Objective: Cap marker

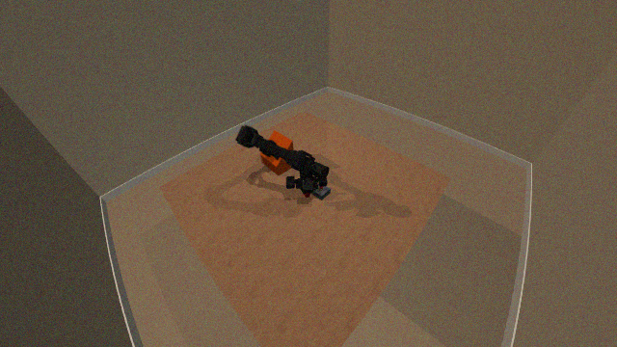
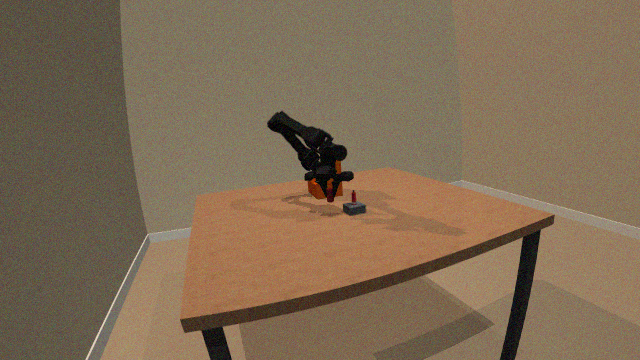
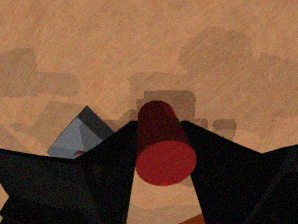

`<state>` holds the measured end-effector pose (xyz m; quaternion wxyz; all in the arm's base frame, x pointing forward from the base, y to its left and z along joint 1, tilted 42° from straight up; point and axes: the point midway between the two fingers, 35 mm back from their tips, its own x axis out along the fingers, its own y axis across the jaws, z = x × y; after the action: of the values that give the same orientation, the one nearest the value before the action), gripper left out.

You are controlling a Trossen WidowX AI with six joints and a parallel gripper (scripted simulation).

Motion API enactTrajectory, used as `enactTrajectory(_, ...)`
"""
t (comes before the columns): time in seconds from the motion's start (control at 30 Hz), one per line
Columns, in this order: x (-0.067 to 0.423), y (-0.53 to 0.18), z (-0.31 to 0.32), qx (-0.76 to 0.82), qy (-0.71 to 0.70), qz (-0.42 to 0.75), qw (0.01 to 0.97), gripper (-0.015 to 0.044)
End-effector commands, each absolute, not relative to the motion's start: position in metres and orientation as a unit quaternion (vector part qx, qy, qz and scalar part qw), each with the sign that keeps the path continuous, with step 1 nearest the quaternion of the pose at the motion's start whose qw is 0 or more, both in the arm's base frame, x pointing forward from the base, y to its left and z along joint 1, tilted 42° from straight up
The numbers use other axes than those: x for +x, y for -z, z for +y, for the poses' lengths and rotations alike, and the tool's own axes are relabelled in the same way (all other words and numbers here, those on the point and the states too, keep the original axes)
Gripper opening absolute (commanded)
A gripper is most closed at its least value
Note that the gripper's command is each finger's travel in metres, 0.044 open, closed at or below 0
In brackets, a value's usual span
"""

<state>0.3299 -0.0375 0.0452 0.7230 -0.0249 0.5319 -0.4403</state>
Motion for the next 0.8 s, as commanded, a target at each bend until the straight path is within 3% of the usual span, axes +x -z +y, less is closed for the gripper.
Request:
enactTrajectory(0.0, 0.332, -0.042, -0.024, -0.022, 0.437, 0.533, 0.724, 0.0)
enactTrajectory(0.77, 0.326, -0.019, 0.065, -0.021, 0.436, 0.534, 0.724, 0.0)
